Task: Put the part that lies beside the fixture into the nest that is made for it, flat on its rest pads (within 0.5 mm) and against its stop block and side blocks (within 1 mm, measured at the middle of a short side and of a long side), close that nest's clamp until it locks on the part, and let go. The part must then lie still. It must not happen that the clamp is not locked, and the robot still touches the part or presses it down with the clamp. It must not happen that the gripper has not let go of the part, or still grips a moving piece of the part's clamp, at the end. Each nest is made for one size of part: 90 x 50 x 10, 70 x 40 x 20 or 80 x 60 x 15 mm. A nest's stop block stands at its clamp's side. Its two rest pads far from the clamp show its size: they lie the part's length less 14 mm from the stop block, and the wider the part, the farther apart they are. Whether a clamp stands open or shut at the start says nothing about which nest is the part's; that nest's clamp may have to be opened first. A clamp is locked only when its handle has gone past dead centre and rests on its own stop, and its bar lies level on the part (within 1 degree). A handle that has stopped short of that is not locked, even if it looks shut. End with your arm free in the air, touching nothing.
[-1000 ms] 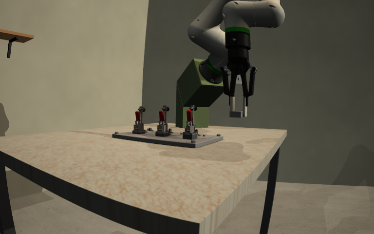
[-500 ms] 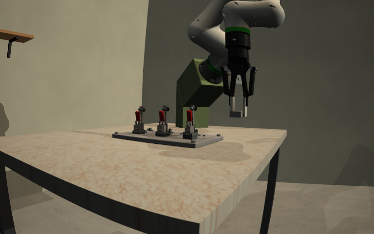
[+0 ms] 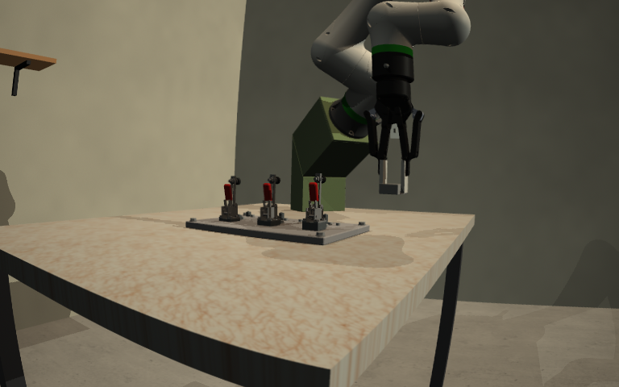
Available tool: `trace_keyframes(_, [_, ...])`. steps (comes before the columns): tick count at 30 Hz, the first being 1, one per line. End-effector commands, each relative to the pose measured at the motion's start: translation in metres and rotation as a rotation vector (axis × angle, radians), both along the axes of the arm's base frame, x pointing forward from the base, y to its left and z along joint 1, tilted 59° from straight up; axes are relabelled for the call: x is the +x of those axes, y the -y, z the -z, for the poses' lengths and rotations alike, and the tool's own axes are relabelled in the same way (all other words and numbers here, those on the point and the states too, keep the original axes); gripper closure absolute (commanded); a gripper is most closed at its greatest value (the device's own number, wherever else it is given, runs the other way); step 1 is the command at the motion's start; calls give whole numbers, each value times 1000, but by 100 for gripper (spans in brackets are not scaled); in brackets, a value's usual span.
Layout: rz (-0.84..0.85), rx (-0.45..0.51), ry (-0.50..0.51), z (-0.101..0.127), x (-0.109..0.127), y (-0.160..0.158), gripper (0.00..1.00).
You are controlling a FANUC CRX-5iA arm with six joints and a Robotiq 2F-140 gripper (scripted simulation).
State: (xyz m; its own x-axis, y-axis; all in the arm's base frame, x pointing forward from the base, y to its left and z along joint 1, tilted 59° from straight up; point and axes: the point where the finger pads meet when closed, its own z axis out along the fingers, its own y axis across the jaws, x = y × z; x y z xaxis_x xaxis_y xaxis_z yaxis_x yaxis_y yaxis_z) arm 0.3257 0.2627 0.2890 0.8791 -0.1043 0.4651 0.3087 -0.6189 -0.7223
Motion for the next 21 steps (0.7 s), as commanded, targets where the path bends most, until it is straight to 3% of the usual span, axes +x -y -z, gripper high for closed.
trace_keyframes(1, [0,0,0,2,1,2,100])
trace_keyframes(11, [0,0,0,13,6,10,100])
trace_keyframes(21, [0,0,0,39,18,29,100])
